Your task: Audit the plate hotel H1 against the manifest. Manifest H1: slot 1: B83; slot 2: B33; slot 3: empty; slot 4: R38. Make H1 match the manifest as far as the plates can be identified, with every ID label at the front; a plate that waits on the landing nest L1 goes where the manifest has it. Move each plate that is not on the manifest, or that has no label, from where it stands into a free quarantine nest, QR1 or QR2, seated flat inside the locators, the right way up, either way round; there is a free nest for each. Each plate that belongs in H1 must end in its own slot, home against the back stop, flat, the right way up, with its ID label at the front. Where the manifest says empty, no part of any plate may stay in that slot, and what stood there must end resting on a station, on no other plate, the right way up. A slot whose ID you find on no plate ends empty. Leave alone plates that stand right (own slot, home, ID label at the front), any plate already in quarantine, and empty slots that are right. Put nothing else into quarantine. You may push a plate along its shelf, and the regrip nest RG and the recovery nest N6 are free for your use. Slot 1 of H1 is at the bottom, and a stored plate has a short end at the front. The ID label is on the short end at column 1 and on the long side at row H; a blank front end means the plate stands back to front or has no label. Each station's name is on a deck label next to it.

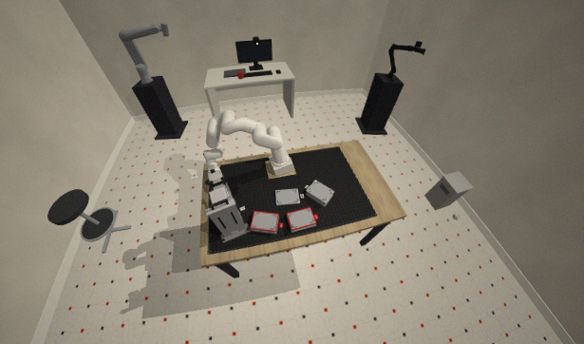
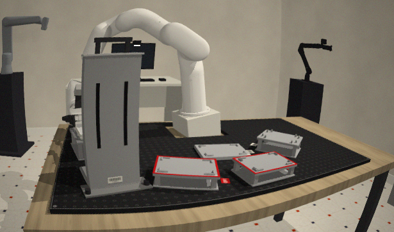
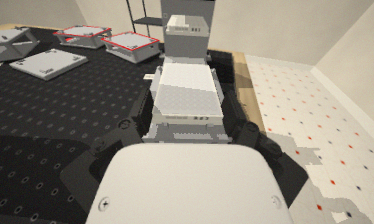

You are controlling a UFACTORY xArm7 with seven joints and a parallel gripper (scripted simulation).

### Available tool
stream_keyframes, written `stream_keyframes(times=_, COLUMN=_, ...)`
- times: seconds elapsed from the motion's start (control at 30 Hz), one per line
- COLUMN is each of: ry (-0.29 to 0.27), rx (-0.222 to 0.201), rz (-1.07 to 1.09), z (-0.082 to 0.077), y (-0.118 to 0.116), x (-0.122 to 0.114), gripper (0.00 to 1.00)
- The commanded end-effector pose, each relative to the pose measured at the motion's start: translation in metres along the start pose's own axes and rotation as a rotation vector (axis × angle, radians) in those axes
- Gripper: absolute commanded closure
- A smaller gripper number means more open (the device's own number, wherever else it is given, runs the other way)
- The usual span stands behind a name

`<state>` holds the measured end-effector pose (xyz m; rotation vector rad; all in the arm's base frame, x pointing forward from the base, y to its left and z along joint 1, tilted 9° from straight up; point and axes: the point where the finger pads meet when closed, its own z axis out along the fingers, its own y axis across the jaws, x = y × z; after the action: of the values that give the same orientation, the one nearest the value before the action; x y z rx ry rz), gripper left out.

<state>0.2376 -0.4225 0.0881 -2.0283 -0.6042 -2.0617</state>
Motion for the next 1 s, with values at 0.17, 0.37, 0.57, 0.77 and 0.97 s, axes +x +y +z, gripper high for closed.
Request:
stream_keyframes(times=0.17, ry=-0.001, rx=0.000, rz=-0.004, z=-0.0004, y=0.0010, x=-0.0014, gripper=1.00)
stream_keyframes(times=0.37, ry=-0.001, rx=0.000, rz=-0.004, z=-0.0004, y=0.0010, x=-0.0014, gripper=1.00)
stream_keyframes(times=0.57, ry=-0.001, rx=0.000, rz=-0.004, z=-0.0005, y=0.0011, x=-0.0014, gripper=1.00)
stream_keyframes(times=0.77, ry=-0.001, rx=0.000, rz=-0.004, z=-0.0005, y=0.0011, x=-0.0014, gripper=0.00)
stream_keyframes(times=0.97, ry=-0.001, rx=0.000, rz=-0.004, z=-0.0005, y=0.0010, x=-0.0014, gripper=0.00)
